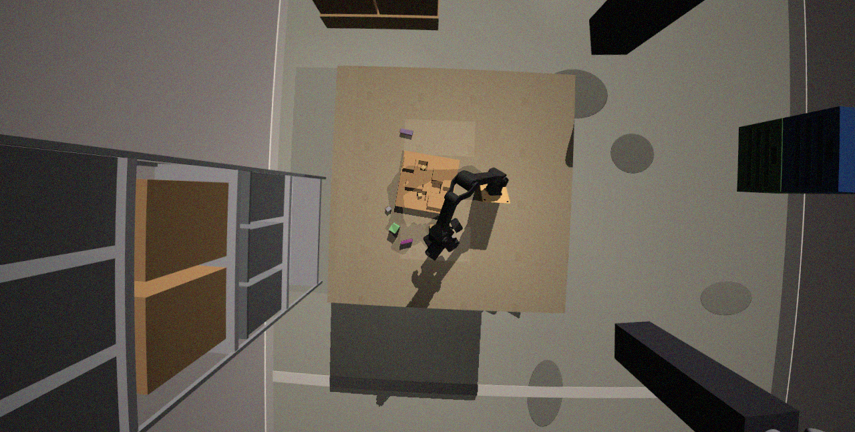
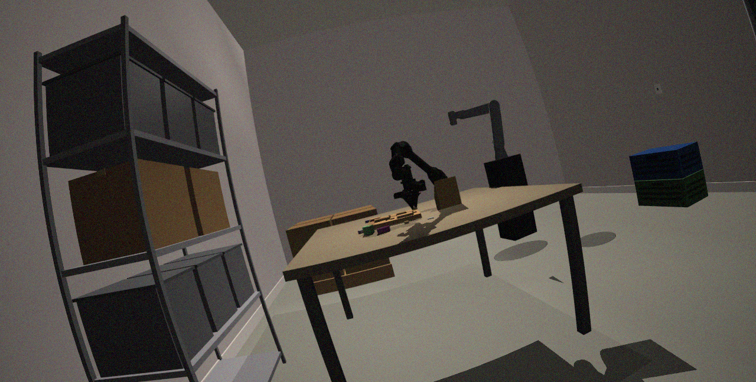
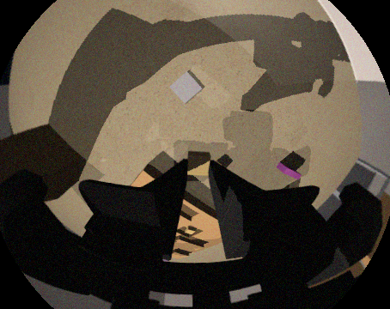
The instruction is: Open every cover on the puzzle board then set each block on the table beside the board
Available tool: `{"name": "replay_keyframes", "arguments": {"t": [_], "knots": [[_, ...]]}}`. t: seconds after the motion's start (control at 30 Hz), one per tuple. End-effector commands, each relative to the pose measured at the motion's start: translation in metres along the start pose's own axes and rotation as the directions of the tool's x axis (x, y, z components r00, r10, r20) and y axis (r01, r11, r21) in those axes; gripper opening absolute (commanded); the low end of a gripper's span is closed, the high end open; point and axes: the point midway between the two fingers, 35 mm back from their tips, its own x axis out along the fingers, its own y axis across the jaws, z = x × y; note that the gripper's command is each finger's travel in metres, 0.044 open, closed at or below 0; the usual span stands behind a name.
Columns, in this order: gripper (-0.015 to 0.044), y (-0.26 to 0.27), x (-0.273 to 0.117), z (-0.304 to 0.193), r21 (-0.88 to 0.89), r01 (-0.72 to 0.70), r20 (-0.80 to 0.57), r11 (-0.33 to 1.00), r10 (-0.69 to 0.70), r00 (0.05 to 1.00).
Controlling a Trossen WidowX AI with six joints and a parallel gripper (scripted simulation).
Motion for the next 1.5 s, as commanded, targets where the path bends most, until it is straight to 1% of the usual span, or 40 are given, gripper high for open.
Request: {"name": "replay_keyframes", "arguments": {"t": [0.0, 1.17, 1.47], "knots": [[0.008, 0.001, 0.009, 0.0, -0.007, -0.004, -0.004, 1.0, 0.004, 1.0], [0.008, 0.007, 0.061, -0.001, -0.006, -0.007, -0.009, 1.0, 0.007, 1.0], [0.0316, 0.005, 0.057, -0.001, 0.001, -0.005, -0.005, 1.0, 0.005, 1.0]]}}
